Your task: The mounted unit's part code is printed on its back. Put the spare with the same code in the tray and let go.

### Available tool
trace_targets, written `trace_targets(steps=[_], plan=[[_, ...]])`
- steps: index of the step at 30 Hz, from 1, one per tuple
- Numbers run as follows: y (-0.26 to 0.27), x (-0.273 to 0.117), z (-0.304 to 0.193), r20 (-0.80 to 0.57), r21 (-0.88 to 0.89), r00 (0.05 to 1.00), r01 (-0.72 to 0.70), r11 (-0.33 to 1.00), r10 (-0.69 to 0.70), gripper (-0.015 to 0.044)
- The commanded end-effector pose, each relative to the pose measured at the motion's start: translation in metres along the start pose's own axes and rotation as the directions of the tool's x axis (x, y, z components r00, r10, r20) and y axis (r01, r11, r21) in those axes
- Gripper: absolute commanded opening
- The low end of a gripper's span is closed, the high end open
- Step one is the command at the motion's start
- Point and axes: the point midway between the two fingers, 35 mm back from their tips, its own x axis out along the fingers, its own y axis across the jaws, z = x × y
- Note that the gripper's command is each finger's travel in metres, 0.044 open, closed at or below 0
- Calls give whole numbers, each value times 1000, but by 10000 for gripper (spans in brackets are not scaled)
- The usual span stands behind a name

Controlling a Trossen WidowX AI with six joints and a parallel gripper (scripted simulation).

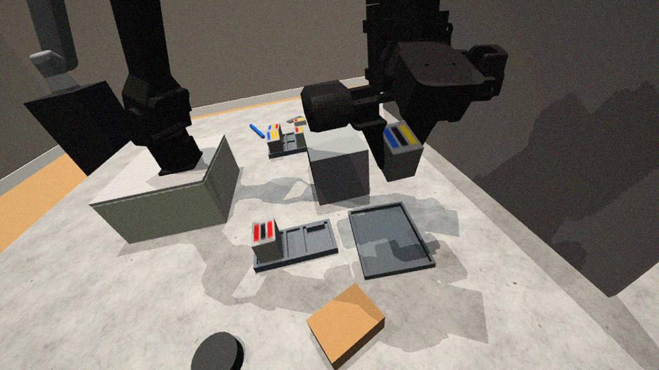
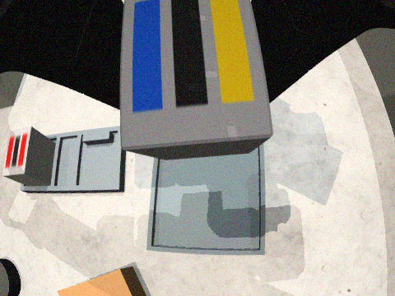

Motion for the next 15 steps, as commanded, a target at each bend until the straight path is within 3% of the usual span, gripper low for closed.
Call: trace_targets(steps=[1,15], plan=[[-1,8,0,-4,3,1000,9,1000,-9,0],[0,25,0,-4,3,1000,9,1000,-9,0]])
